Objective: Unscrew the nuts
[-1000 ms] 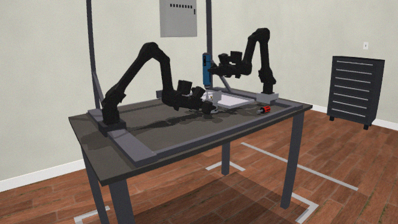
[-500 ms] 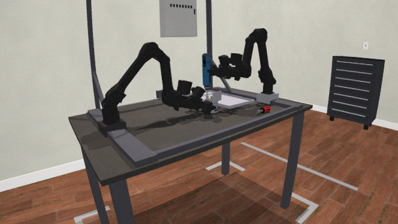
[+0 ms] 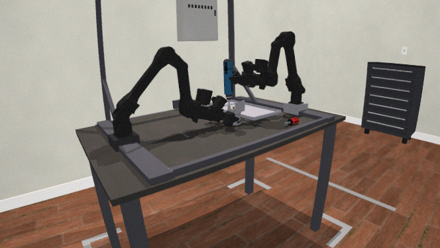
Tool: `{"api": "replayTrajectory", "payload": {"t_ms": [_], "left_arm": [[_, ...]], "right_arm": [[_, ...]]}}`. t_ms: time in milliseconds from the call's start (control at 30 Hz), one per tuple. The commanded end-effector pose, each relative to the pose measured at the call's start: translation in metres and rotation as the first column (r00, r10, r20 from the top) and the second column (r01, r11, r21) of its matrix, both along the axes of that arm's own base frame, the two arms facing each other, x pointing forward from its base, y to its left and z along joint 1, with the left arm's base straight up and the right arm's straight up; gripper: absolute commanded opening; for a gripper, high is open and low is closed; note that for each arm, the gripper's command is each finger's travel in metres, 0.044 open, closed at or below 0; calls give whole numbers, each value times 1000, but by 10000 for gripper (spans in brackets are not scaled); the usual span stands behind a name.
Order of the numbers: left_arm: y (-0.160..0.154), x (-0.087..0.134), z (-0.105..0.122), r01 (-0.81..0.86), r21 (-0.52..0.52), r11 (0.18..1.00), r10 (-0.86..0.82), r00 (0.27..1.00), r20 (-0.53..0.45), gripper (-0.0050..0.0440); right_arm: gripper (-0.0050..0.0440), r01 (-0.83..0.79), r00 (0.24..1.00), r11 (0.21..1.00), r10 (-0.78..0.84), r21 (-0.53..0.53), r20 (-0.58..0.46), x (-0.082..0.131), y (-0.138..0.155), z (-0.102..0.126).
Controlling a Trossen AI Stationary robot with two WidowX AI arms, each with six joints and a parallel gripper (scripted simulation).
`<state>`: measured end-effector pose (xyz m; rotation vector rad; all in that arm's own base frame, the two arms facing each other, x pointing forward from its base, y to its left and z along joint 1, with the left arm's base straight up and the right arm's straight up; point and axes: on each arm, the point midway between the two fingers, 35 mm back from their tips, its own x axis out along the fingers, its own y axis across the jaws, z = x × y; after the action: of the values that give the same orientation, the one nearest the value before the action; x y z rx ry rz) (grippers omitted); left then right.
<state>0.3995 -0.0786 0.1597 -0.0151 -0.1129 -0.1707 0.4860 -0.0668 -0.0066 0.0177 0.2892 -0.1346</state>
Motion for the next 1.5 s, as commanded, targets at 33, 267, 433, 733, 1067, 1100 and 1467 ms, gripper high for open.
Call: {"api": "replayTrajectory", "payload": {"t_ms": [33, 267, 433, 733, 1067, 1100, 1467], "left_arm": [[-1, -2, -14, 4, 13, 1000, -4, 998, -62, 161], [-1, -2, -1, 4, 10, 1000, -4, 999, -51, 161], [-1, -3, 9, 4, 10, 1000, -4, 999, -51, 161], [-1, -2, 9, 4, 12, 1000, -4, 998, -60, 161], [-1, -2, 10, 4, 12, 1000, -4, 998, -58, 161], [-1, -2, 10, 4, 11, 1000, -4, 998, -57, 161], [-1, -2, 20, 4, 9, 1000, -4, 999, -44, 161]], "right_arm": [[240, 2, 999, 1000, -1, -4, 40, 6, -1, 16], [240, 2, 999, 1000, -1, -4, 40, 6, -1, 16], [240, 2, 999, 1000, -1, -4, 40, 6, -1, 16], [240, 2, 999, 1000, -1, -4, 40, 6, -1, 16], [240, 2, 999, 1000, -1, -4, 40, 6, -1, 16], [240, 2, 999, 1000, -1, -4, 40, 6, -1, 16], [240, 2, 999, 1000, -1, -4, 40, 6, -1, 16]]}}
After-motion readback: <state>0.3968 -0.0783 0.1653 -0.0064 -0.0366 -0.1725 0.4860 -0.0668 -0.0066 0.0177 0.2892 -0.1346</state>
